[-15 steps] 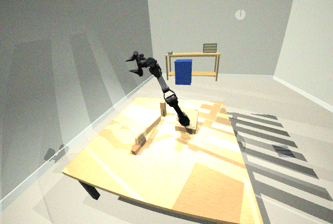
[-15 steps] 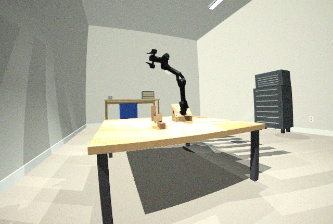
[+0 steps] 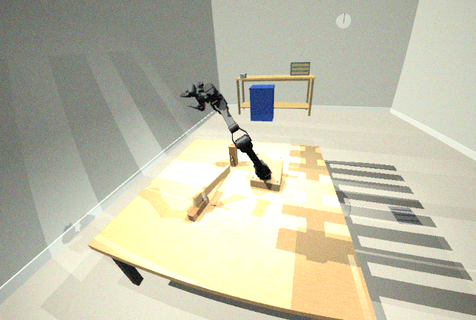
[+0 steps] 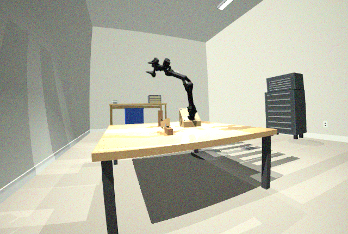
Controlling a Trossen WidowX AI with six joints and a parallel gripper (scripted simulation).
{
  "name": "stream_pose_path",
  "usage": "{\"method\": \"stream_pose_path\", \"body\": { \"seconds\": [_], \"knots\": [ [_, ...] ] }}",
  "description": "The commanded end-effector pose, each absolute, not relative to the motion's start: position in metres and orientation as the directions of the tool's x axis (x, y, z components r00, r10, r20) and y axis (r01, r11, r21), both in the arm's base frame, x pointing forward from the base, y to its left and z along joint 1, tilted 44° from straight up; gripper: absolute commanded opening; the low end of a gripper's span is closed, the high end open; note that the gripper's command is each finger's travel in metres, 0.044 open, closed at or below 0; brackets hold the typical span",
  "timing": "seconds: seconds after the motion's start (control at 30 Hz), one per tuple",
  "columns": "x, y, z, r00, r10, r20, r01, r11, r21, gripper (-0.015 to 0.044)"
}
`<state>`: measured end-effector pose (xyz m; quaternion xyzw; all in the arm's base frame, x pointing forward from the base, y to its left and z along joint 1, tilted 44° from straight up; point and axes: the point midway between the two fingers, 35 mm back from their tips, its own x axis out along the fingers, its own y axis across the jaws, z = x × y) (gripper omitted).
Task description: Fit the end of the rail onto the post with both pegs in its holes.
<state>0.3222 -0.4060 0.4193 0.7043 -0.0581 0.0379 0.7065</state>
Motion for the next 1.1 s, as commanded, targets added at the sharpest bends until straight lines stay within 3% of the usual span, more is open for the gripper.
{"method": "stream_pose_path", "body": {
  "seconds": [0.0,0.6,1.07],
  "knots": [
    [0.350,-0.409,0.351,0.999,-0.051,0.009,0.002,0.221,0.975,0.0440],
    [0.380,-0.372,0.211,0.948,0.014,-0.317,0.216,0.704,0.677,0.0440],
    [0.372,-0.304,0.107,0.797,0.191,-0.573,-0.007,0.952,0.307,0.0440]
  ]
}}
